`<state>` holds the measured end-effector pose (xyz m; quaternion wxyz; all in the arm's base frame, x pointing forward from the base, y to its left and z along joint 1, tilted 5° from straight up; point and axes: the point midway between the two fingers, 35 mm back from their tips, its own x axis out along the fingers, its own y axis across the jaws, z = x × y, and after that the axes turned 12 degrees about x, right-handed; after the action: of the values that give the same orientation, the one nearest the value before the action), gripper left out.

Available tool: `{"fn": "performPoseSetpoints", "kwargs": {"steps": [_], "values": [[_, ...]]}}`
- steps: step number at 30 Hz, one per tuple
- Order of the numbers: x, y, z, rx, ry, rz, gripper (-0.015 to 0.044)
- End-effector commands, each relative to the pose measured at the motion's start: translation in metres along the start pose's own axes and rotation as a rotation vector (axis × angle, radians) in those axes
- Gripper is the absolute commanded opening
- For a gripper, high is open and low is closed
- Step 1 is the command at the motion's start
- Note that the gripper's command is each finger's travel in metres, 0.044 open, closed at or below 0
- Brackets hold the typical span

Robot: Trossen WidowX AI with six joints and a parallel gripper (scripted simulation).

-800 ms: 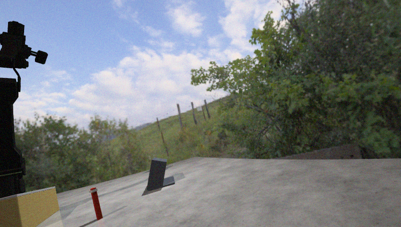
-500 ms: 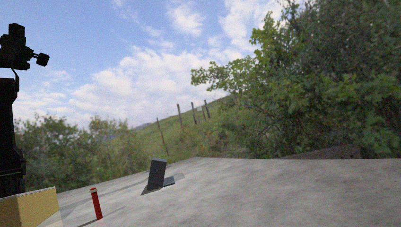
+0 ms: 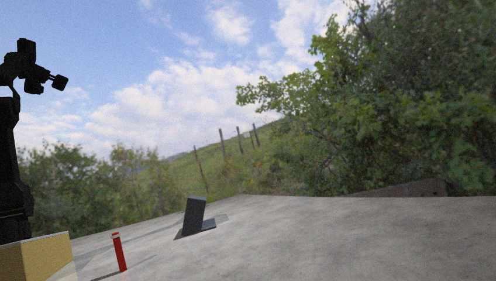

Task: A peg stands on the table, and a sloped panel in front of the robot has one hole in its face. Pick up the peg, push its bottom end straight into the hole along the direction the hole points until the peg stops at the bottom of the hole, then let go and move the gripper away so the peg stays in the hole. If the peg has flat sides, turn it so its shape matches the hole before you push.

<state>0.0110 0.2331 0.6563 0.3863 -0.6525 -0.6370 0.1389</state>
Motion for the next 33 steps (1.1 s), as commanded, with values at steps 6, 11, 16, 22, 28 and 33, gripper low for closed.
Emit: {"fn": "performPoseSetpoints", "kwargs": {"steps": [6,11,16,22,28,33], "values": [[0.025,0.035,0.012,0.073,-0.001,0.116,0.0440],[0.034,0.057,0.012,0.086,0.019,0.184,0.0440],[0.043,0.080,0.011,0.102,0.043,0.252,0.0440],[0.051,0.107,0.011,0.177,0.068,0.324,0.0440],[0.057,0.137,0.010,0.252,0.101,0.398,0.0440],[0.060,0.163,0.007,0.308,0.134,0.462,0.0440]]}}
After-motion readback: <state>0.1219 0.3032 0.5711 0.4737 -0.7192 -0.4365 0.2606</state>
